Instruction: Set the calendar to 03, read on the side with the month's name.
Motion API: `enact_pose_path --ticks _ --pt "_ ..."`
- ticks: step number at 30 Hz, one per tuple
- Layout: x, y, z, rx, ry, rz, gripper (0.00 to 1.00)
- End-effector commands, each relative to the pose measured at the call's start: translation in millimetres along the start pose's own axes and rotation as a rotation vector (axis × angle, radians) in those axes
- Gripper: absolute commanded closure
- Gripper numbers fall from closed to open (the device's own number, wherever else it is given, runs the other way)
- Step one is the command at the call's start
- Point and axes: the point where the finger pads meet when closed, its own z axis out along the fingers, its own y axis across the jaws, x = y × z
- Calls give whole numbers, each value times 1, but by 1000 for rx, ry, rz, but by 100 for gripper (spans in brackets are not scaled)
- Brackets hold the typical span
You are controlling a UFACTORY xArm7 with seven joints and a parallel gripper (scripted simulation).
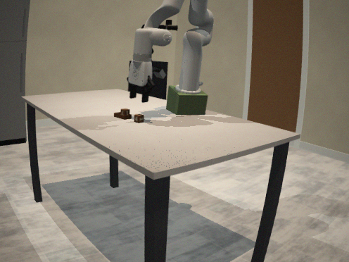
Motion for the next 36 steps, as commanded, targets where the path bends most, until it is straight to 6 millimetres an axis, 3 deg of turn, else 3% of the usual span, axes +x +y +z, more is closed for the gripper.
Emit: enact_pose_path --ticks 1,20,31,34,36 --pt "5 -3 -13 -91 -46 -14 0" --pt "5 -3 -13 -92 -45 -7 0" --pt "6 1 -11 -107 -14 374 0" --pt "6 1 -11 -107 -14 378 0" --pt "6 2 -10 -110 -5 507 0"
